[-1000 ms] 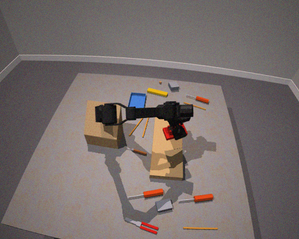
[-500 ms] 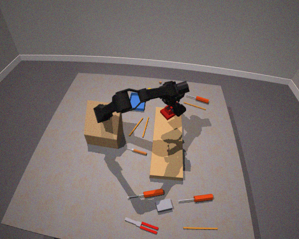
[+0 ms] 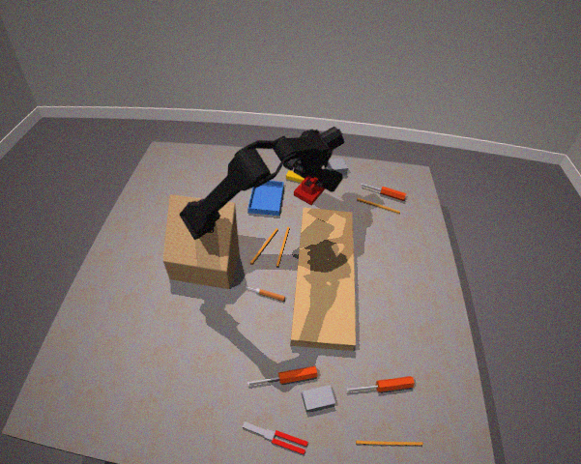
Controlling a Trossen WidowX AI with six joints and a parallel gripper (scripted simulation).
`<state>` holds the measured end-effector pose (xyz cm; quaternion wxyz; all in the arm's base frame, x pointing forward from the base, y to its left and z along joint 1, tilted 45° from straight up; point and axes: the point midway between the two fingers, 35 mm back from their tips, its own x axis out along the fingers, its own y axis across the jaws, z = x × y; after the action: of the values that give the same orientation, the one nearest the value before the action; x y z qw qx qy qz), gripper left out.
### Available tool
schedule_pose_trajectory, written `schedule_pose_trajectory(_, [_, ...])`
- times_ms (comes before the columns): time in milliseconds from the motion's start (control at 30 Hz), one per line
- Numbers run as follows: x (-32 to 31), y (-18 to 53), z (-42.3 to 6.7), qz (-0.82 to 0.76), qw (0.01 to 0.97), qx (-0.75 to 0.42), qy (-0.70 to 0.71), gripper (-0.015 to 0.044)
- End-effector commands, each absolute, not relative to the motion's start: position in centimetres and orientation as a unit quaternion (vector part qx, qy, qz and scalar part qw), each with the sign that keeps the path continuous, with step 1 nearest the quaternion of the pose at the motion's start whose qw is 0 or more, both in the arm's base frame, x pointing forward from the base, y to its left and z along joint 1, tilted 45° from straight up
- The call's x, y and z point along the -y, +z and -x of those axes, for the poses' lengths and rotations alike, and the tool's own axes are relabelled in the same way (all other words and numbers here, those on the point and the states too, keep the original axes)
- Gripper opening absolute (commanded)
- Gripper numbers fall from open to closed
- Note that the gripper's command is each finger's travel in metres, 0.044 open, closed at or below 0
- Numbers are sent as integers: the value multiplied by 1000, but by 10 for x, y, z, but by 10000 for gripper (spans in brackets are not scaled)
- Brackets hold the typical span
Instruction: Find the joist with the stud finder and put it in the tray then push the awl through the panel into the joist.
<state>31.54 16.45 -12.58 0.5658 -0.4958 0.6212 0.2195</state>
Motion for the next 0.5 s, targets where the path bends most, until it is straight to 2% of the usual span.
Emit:
schedule_pose_trajectory(0, [-185,-147,-292,511,541,-619,252,0])
schedule_pose_trajectory(467, [-215,-216,-197,566,431,-617,336,0])
